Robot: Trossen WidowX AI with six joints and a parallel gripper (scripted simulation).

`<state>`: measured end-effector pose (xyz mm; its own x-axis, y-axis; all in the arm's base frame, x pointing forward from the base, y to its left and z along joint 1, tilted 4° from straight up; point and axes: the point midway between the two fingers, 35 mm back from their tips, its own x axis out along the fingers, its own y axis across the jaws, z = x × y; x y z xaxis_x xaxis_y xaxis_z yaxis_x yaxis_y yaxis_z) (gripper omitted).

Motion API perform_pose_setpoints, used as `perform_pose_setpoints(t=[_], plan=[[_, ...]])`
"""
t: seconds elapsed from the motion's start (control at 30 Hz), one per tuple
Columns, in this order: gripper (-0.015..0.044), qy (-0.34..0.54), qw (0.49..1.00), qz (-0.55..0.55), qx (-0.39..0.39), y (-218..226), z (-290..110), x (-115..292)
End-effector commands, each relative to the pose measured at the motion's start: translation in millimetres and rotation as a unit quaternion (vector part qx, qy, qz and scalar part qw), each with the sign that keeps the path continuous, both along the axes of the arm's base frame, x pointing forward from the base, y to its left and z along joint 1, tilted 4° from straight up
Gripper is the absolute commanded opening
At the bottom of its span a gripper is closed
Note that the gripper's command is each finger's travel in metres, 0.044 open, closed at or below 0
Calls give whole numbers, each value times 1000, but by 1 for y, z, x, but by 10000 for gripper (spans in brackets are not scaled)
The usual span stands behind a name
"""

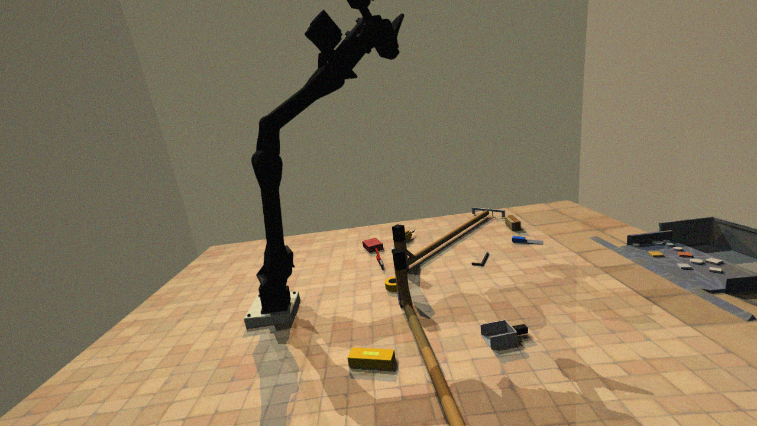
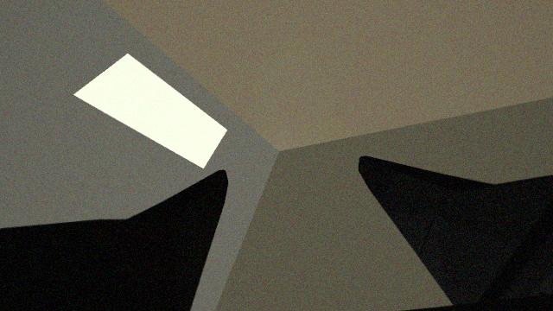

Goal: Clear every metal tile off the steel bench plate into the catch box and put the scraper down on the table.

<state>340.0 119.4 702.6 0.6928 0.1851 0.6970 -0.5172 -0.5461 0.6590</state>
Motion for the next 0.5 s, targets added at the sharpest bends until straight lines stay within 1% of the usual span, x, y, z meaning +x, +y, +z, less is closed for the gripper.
perform_pose_setpoints(t=[0.0,0.23,0.3,0.47], plan=[[440,-19,999,25,33,-6,9,2],[440,-20,999,26,35,-6,10,2],[387,-17,999,20,28,-6,8,4],[256,-1,999,-24,-24,-3,-3,16]])
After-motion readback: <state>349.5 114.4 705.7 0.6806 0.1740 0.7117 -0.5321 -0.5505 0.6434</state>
